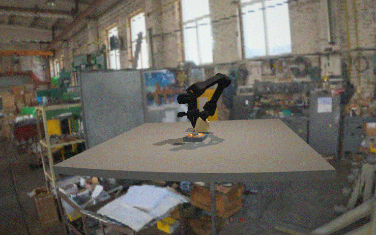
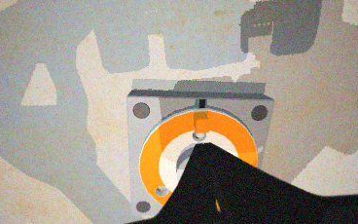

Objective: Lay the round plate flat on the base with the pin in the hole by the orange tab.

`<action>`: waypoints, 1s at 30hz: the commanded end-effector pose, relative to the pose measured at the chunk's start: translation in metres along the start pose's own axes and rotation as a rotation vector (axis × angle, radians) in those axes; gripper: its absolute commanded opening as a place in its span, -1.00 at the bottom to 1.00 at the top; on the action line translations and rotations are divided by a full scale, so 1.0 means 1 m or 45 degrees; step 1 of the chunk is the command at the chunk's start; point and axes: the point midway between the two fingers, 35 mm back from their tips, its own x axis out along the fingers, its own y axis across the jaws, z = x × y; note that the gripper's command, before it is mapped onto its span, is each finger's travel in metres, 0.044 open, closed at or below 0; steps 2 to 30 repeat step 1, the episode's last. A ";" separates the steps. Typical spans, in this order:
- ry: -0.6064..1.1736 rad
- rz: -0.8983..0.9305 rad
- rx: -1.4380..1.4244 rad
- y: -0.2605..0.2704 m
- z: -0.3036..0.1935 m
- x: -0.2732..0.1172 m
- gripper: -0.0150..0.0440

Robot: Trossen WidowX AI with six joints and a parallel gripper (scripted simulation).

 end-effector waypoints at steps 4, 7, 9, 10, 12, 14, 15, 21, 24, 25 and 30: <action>-0.001 0.001 0.008 0.000 0.000 0.000 -0.49; -0.001 0.001 0.008 0.000 0.000 0.000 -0.49; -0.001 0.001 0.008 0.000 0.000 0.000 -0.49; -0.001 0.001 0.008 0.000 0.000 0.000 -0.49; -0.001 0.001 0.008 0.000 0.000 0.000 -0.49; -0.001 0.001 0.008 0.000 0.000 0.000 -0.49; -0.001 0.001 0.008 0.000 0.000 0.000 -0.49; -0.001 0.001 0.008 0.000 0.000 0.000 -0.49; -0.001 0.001 0.008 0.000 0.000 0.000 -0.49; -0.001 0.001 0.008 0.000 0.000 0.000 -0.49; -0.001 0.001 0.008 0.000 0.000 0.000 -0.49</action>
